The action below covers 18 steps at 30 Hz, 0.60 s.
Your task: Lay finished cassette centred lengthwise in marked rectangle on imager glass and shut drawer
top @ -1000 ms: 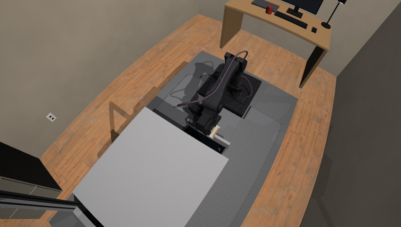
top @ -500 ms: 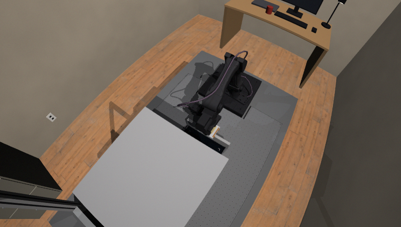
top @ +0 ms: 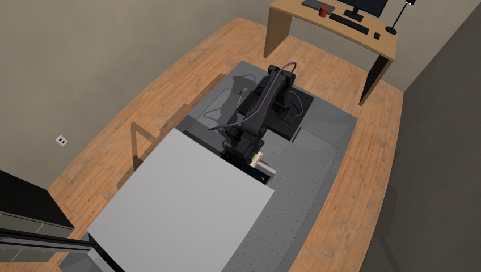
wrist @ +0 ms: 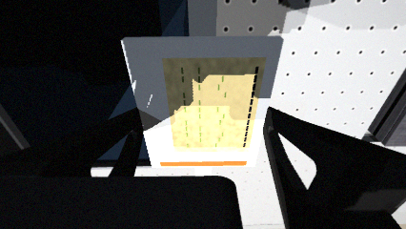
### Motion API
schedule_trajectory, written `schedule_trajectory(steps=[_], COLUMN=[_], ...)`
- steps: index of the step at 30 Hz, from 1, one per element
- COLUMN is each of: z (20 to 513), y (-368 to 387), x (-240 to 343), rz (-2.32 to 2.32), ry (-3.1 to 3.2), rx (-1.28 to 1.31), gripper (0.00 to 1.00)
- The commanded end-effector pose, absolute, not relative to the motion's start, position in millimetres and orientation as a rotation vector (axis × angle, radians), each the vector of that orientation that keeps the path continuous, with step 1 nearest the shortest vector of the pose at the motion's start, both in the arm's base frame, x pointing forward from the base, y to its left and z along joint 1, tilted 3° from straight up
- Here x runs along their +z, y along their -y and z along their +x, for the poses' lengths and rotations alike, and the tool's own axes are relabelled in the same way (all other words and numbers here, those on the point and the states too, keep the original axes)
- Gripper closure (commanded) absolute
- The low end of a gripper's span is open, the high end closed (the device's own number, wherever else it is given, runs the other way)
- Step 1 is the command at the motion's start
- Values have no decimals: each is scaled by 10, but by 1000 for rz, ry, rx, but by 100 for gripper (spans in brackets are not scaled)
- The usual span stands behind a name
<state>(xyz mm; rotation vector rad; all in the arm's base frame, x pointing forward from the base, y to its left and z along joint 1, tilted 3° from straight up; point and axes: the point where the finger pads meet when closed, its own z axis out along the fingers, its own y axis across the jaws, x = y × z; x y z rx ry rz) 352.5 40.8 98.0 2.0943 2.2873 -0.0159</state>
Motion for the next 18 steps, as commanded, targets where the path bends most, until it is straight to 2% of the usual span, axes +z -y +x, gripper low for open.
schedule_trajectory(steps=[1, 11, 12, 18], z=[3642, 3747, 3762, 3841], y=[-400, -420, -421, -416], x=[1094, 1090, 1218, 1086], rz=[2079, 2076, 2061, 2079], ry=[-2276, -2279, -2259, -2276], rx=[18, 19, 61, 19], gripper=[100, 100, 100, 100])
